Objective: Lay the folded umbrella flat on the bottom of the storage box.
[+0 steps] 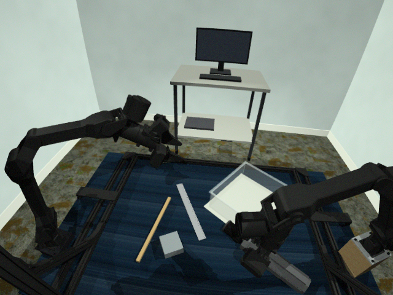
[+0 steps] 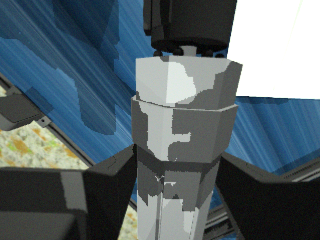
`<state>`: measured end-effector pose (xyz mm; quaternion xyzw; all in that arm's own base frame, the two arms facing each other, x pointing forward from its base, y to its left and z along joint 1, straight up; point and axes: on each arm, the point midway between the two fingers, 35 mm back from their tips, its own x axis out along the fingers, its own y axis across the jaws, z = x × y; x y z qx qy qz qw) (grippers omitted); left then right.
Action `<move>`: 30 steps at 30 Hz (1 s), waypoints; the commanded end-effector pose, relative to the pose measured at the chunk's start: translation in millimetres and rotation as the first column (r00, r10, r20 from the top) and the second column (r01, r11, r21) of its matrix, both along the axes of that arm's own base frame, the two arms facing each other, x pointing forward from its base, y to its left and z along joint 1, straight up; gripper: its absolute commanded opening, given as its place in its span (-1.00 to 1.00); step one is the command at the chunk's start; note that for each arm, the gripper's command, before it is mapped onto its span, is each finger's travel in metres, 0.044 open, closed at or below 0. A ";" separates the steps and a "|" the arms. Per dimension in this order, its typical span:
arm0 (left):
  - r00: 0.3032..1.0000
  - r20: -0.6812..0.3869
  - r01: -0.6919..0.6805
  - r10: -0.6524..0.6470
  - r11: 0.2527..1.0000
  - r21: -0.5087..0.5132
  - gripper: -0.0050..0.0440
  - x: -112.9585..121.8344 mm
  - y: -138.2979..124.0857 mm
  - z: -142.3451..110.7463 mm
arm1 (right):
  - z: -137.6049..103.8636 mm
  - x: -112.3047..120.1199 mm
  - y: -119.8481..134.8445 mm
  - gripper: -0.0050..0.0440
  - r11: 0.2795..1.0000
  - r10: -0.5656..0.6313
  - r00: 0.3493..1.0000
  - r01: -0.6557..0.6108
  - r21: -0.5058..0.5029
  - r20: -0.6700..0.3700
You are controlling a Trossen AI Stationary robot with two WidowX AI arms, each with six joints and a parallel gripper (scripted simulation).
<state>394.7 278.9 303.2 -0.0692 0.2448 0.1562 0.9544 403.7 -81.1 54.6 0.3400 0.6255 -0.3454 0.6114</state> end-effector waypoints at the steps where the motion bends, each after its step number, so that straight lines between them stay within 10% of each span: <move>1: 1.000 0.003 0.000 0.000 1.000 -0.005 0.84 0.3 -0.5 0.4 | 8.4 2.2 -0.1 -0.80 1.000 -0.005 1.000 0.005 -0.003 0.021; 16: 1.000 0.003 0.000 0.000 1.000 -0.005 0.84 0.3 -0.5 0.4 | 8.4 2.2 -0.1 -0.80 1.000 -0.009 1.000 0.009 -0.003 0.021; 30: 1.000 0.003 0.000 0.000 1.000 -0.005 0.84 0.3 -0.5 0.4 | 8.4 2.2 -0.1 -0.80 0.955 -0.295 0.955 0.295 -0.003 0.021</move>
